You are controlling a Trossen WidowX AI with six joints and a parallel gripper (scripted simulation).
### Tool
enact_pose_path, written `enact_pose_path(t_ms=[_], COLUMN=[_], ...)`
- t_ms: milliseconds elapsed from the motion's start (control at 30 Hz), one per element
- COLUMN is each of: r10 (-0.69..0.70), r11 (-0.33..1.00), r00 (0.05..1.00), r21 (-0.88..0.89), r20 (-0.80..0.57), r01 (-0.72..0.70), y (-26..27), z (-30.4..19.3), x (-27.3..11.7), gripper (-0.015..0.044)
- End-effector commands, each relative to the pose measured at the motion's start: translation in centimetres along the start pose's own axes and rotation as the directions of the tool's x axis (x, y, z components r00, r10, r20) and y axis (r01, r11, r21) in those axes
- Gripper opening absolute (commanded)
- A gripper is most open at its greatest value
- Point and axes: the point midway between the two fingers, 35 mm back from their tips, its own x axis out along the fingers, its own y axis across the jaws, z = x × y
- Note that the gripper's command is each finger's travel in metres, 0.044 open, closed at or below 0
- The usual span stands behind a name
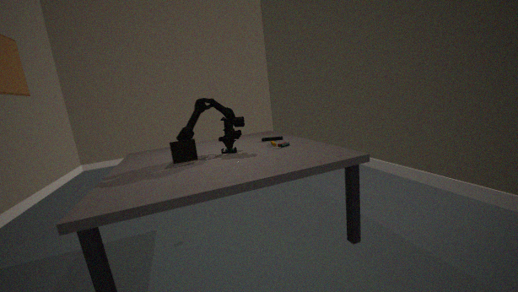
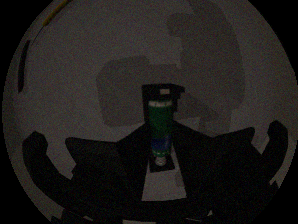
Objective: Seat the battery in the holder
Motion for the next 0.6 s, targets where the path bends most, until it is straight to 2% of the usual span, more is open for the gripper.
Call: enact_pose_path(t_ms=[0, 67, 200, 567], r10=[0.001, 0.001, 0.001, 0.000], r11=[1.000, 1.000, 1.000, 1.000], r00=[1.000, 1.000, 1.000, 1.000], r21=[-0.001, -0.001, -0.001, 0.001], r20=[-0.004, -0.004, -0.004, -0.002], r01=[-0.001, -0.001, -0.001, 0.000], y=[0.0, 0.0, 0.0, -0.2], z=[0.1, 0.1, 0.1, 0.0], x=[0.1, 0.1, 0.1, -1.5], gripper=[0.0066, 0.0066, 0.0168, 0.0168])
